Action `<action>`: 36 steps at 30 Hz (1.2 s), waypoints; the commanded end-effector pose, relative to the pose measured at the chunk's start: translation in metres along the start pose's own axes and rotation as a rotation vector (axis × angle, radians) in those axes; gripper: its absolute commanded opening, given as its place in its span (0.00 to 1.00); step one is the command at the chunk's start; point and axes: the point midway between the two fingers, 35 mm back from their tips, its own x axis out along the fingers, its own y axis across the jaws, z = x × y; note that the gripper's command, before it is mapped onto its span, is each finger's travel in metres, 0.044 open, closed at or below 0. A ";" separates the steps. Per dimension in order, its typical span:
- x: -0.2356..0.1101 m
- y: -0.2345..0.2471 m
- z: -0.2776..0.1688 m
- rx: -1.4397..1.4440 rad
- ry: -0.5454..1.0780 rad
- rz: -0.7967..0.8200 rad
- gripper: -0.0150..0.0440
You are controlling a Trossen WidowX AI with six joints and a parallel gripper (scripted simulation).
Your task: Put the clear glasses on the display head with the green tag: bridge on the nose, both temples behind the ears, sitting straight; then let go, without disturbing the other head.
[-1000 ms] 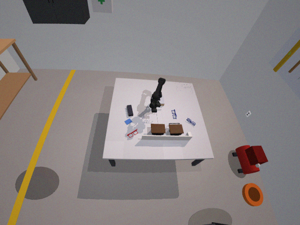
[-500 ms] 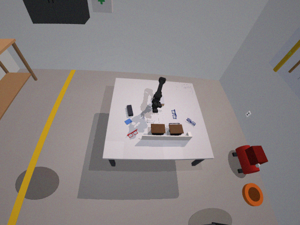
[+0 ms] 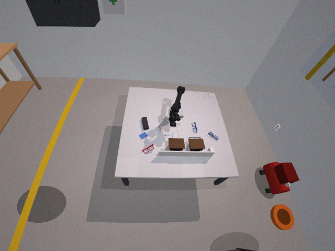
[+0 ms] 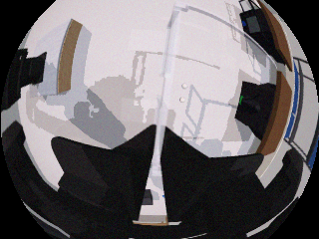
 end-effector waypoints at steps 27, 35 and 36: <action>0.029 0.000 0.001 0.000 0.012 -0.004 0.25; 0.031 0.000 0.001 0.000 0.012 -0.004 0.25; 0.031 -0.001 0.001 0.000 0.012 -0.004 0.25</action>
